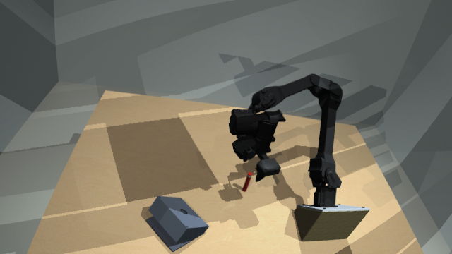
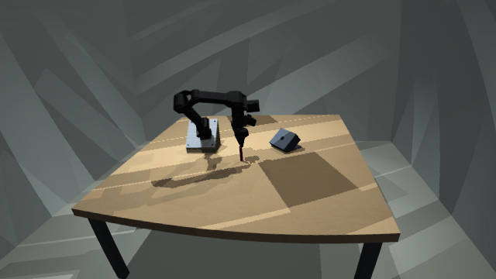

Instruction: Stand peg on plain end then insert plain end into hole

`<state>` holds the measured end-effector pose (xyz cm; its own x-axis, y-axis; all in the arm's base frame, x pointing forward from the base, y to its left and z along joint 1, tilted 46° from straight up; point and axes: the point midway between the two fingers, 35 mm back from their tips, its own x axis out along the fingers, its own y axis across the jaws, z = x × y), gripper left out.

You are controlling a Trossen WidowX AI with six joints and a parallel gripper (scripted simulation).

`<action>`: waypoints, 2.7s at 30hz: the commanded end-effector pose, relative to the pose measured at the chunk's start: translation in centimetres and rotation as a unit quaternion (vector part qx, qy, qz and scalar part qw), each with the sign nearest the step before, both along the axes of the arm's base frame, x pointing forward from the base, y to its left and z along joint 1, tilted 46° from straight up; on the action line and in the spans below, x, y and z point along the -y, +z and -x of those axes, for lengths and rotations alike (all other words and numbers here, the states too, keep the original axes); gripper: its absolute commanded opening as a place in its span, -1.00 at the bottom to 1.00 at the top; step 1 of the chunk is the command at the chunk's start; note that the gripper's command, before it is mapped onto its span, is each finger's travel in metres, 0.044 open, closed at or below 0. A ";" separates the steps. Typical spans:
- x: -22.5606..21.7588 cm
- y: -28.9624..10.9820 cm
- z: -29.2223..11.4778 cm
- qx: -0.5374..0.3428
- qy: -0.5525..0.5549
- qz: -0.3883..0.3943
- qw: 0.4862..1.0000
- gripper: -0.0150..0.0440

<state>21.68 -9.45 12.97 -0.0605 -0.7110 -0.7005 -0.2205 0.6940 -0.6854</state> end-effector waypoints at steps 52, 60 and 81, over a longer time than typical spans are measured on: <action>3.8 -3.6 0.4 0.000 -0.001 0.002 1.000 -0.43; 3.2 -3.0 0.2 0.000 0.000 0.001 1.000 -0.49; -2.0 1.7 -0.7 -0.002 0.001 0.002 1.000 -0.49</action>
<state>22.34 -7.83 14.38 -0.0574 -0.7165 -0.6952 -0.2260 0.6876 -0.6900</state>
